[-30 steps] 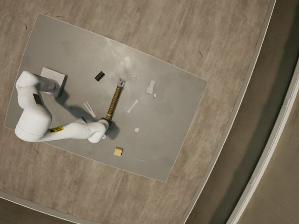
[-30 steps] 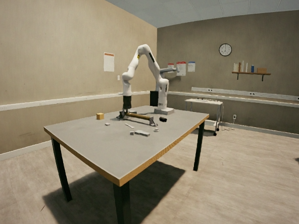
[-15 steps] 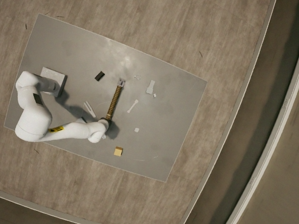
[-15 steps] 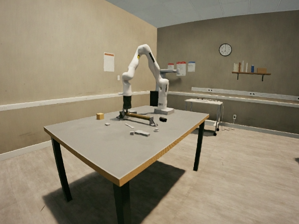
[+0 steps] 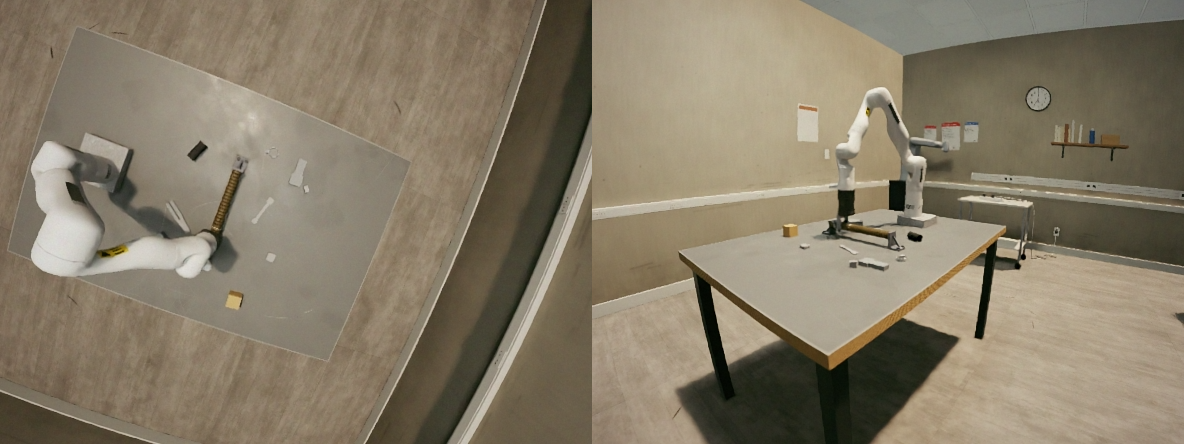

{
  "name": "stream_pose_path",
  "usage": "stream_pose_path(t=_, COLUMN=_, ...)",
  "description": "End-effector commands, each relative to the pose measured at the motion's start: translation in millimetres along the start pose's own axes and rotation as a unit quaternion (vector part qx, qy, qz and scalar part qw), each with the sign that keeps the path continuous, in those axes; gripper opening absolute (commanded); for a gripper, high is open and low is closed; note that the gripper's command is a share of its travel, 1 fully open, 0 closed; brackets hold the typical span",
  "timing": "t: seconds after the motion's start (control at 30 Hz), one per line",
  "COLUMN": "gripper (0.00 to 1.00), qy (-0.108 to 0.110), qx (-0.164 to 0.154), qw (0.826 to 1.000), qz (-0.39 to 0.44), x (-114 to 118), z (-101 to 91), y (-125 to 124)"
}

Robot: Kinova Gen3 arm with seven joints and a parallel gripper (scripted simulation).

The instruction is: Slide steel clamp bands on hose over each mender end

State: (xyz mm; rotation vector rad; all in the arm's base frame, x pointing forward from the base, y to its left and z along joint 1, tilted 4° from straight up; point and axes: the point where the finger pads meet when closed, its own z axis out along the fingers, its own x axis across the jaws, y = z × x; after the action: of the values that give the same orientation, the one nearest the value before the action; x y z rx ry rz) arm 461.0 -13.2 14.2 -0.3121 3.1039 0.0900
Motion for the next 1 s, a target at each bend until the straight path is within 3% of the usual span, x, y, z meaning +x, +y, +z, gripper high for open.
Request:
stream_pose_path(t=0.0, gripper=0.75, qy=0.002, qx=-0.001, qw=1.000, qz=0.001, x=2.2, z=0.2, y=7.6)
stream_pose_path(t=0.97, gripper=0.75, qy=0.000, qx=0.000, qw=1.000, qz=0.001, x=0.5, z=-0.6, y=69.9)
